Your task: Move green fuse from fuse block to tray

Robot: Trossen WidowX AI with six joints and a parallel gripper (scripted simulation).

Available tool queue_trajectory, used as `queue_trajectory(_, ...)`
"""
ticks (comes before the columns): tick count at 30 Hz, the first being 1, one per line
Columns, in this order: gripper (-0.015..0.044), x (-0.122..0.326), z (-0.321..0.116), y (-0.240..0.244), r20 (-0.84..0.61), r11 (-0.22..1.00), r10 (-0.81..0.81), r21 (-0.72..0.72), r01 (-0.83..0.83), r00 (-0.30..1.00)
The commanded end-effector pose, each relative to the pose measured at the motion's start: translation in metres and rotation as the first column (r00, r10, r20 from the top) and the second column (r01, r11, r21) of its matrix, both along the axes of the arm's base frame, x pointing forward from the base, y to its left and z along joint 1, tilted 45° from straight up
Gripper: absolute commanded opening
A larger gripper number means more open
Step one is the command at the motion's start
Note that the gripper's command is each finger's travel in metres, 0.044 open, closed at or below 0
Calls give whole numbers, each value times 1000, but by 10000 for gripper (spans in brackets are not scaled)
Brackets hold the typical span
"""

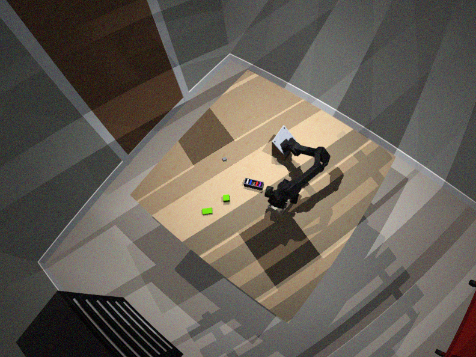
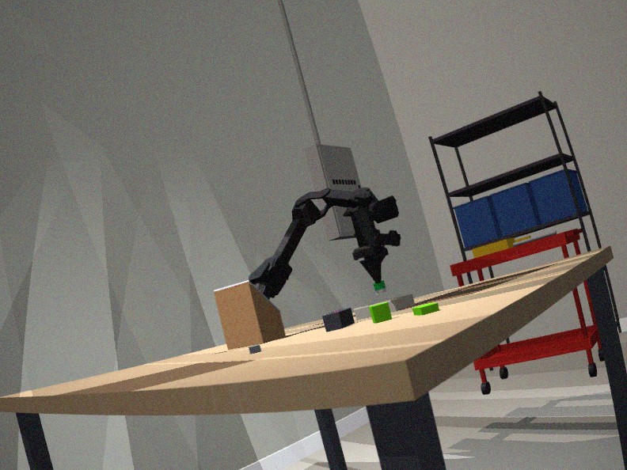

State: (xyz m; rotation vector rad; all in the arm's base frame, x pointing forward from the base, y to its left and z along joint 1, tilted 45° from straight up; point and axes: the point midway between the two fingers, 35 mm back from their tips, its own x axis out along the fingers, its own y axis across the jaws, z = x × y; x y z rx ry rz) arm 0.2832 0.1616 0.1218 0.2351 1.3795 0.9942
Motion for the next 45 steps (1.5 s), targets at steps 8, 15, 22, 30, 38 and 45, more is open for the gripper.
queue_trajectory(8,0,-4,-12,14,-4,1000,-1,4,1,1000)
queue_trajectory(15,0,-5,-18,20,-4,1000,-1,5,1,1000)
queue_trajectory(22,131,-4,-16,18,4,1000,1,3,-1,1000)
queue_trajectory(30,330,-4,-14,16,3,1000,1,3,-1,1000)
queue_trajectory(38,330,0,9,-8,-4,1000,-1,3,1,1000)
queue_trajectory(45,330,0,8,-8,-7,1000,-3,-1,3,1000)
